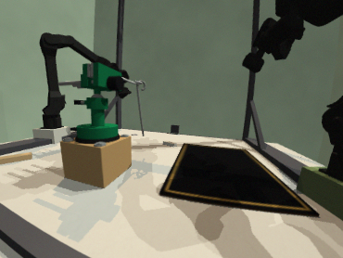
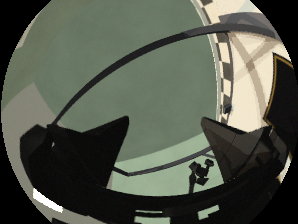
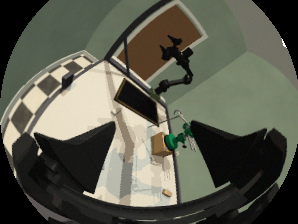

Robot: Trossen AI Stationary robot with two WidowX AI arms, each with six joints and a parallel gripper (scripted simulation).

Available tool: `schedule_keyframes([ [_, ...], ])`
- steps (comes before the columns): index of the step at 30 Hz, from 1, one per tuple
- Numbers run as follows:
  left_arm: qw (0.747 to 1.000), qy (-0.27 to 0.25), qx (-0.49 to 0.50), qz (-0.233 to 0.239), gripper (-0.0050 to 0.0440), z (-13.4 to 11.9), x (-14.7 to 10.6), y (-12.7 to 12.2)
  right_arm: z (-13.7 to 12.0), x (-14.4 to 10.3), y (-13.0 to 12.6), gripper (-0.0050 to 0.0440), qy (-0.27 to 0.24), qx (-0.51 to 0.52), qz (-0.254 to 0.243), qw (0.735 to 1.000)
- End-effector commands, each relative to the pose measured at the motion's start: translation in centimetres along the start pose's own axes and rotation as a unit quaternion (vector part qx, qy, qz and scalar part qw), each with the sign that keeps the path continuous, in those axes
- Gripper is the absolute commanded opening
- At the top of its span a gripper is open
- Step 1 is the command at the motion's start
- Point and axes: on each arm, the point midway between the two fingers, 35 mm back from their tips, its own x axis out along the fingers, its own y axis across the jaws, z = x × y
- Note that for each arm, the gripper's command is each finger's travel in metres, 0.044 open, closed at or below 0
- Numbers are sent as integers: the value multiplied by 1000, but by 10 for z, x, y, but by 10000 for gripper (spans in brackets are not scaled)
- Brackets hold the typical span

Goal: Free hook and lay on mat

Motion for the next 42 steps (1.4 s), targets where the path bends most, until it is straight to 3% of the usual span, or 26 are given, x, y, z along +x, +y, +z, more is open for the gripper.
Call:
schedule_keyframes([
  [1, 1000, 3, 2, 7, 440, -2, -2, 6, 3, -1, -4, 440, -3, 9, 1, 1000],
  [18, 1000, 6, -2, 6, 440, -4, -2, 5, 3, 0, -4, 440, -1, 10, 2, 1000],
  [22, 993, 69, -91, -14, 440, -36, -7, -13, -12, 25, -10, 440, 44, 46, 24, 998],
  [25, 974, 143, -175, -24, 440, -75, -20, -35, -28, 52, -18, 440, 84, 93, 52, 991],
  [32, 906, 269, -327, -9, 440, -128, -51, -66, -48, 85, -33, 440, 117, 166, 90, 975],
  [34, 906, 269, -327, -9, 440, -128, -51, -66, -48, 85, -33, 440, 117, 166, 90, 975],
  [42, 768, 416, -482, 71, 440, -187, -114, -103, -69, 120, -63, 440, 110, 258, 129, 951],
])
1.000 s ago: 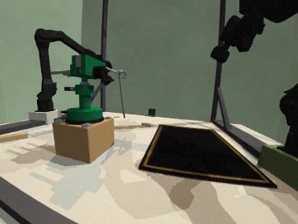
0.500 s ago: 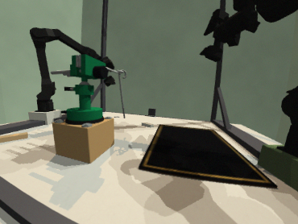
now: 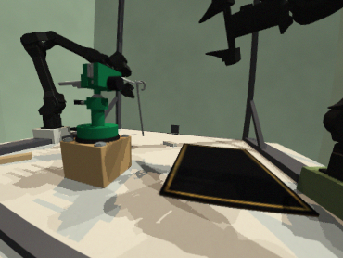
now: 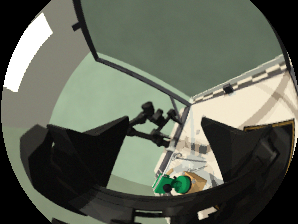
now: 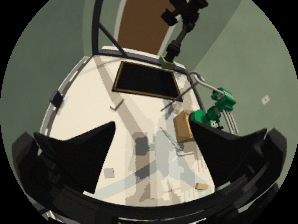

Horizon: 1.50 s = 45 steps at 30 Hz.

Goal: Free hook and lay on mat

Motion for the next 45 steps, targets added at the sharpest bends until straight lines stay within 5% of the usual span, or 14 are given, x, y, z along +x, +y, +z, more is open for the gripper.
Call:
schedule_keyframes([
  [1, 991, 67, -108, 52, 440, -43, -6, 20, 7, 8, -24, 440, -21, 46, 28, 998],
  [7, 952, 134, -240, 136, 440, -97, -24, 45, 12, 16, -56, 440, -56, 88, 54, 993],
  [9, 952, 134, -240, 136, 440, -97, -24, 45, 12, 16, -56, 440, -56, 88, 54, 993],
  [15, 870, 181, -381, 258, 440, -156, -61, 72, 19, 17, -96, 440, -119, 117, 73, 983],
  [21, 794, 184, -466, 344, 440, -188, -92, 86, 21, 11, -122, 440, -166, 121, 76, 976],
  [34, 790, 185, -470, 347, 440, -192, -84, 87, 21, 11, -123, 440, -167, 121, 76, 975],
  [45, 778, 194, -483, 352, 440, -207, 0, 66, 21, 11, -123, 440, -167, 121, 76, 975],
])
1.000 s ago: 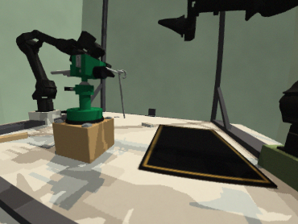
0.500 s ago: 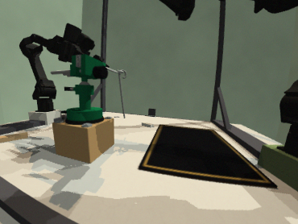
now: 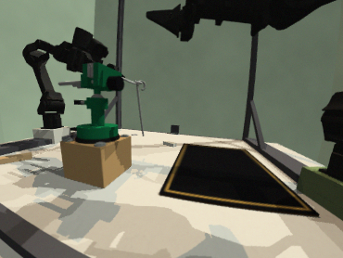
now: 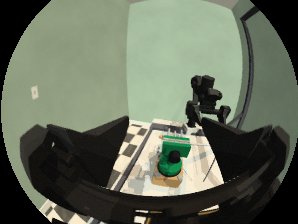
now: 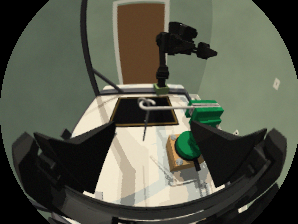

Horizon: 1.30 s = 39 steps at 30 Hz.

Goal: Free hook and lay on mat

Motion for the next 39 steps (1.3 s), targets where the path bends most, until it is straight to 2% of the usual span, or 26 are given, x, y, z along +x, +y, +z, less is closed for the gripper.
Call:
schedule_keyframes([
  [1, 1000, -9, -10, 5, 440, -5, 25, -35, 7, -2, 0, 440, -10, -3, 2, 1000],
  [7, 1000, 0, -16, 18, 440, -49, 50, -105, 7, -2, 0, 440, -10, -3, 2, 1000],
  [10, 1000, 2, -17, 24, 440, -71, 51, -135, 7, -2, 0, 440, -10, -3, 2, 1000],
  [13, 999, 4, -17, 28, 440, -87, 50, -154, 7, -2, 0, 440, -10, -3, 2, 1000],
  [15, 999, 4, -17, 28, 440, -87, 50, -154, 7, -2, 0, 440, -10, -3, 2, 1000],
  [18, 999, 1, -14, 51, 440, -102, 49, -162, 7, -2, 0, 440, -10, -3, 2, 1000],
  [24, 992, -5, -6, 122, 440, -154, 35, -184, 7, -2, 0, 440, -10, -3, 2, 1000],
  [28, 988, -6, -3, 153, 440, -179, 23, -191, 7, -2, 0, 440, -10, -3, 2, 1000],
  [39, 987, -6, -2, 163, 440, -187, 24, -192, 7, -2, 0, 440, -10, -3, 2, 1000],
])
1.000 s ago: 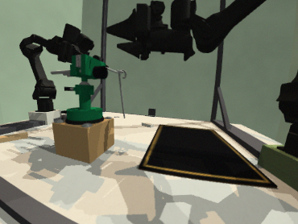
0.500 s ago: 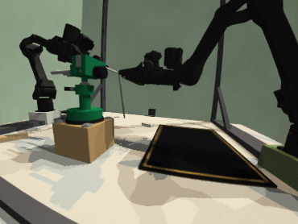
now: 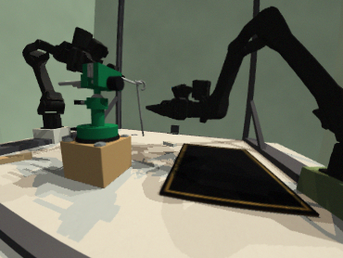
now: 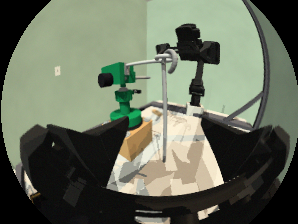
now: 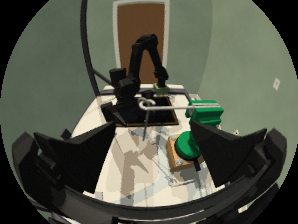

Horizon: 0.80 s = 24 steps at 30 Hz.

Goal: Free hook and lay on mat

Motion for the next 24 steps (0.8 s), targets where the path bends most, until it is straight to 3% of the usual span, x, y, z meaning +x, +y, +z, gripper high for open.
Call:
schedule_keyframes([
  [1, 1000, -5, -9, 4, 440, 5, 5, -3, 7, -2, 0, 440, -10, -3, 2, 1000],
  [24, 1000, -6, -9, 4, 440, 6, 40, -3, 7, -2, 0, 440, -10, -3, 2, 1000],
])
